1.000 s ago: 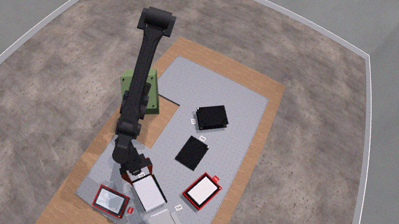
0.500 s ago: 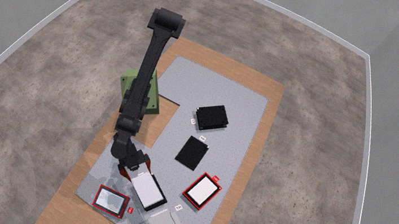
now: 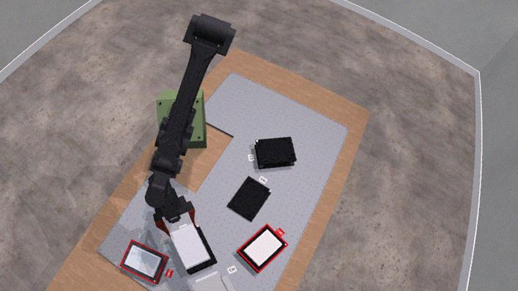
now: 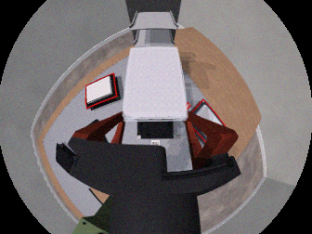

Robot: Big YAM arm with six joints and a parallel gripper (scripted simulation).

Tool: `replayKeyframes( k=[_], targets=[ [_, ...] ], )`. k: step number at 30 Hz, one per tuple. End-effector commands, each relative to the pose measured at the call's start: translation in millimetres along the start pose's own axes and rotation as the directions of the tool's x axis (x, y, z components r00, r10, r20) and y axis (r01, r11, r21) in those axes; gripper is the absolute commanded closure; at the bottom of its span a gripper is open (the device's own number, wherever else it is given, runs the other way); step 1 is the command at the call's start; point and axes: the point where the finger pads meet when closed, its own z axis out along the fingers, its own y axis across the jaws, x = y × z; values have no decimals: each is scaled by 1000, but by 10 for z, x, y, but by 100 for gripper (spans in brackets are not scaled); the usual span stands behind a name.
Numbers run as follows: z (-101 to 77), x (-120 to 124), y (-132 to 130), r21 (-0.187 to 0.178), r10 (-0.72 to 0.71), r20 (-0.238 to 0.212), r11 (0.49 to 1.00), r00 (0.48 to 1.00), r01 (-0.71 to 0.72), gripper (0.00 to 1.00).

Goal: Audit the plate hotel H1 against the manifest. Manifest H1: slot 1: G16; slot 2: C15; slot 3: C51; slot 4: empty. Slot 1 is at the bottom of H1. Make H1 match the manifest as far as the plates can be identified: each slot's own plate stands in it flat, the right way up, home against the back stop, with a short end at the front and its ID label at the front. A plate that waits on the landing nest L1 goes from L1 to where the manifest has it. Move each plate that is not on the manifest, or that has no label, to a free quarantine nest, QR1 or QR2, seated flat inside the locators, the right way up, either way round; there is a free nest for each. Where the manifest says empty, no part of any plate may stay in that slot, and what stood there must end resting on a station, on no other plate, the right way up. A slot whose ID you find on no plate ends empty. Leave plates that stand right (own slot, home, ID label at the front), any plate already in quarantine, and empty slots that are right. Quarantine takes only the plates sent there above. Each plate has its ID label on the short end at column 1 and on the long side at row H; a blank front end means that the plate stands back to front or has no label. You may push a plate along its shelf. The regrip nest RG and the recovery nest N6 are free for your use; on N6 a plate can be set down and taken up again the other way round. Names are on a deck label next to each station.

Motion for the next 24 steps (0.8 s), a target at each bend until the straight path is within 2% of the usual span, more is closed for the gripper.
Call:
replayKeyframes(
  k=[1,24],
  targets=[
    [31,-87,13,-7,-19,33,1000,999,19,14],
    [182,98,23,-7,-27,30,1000,999,28,14]
  ],
)
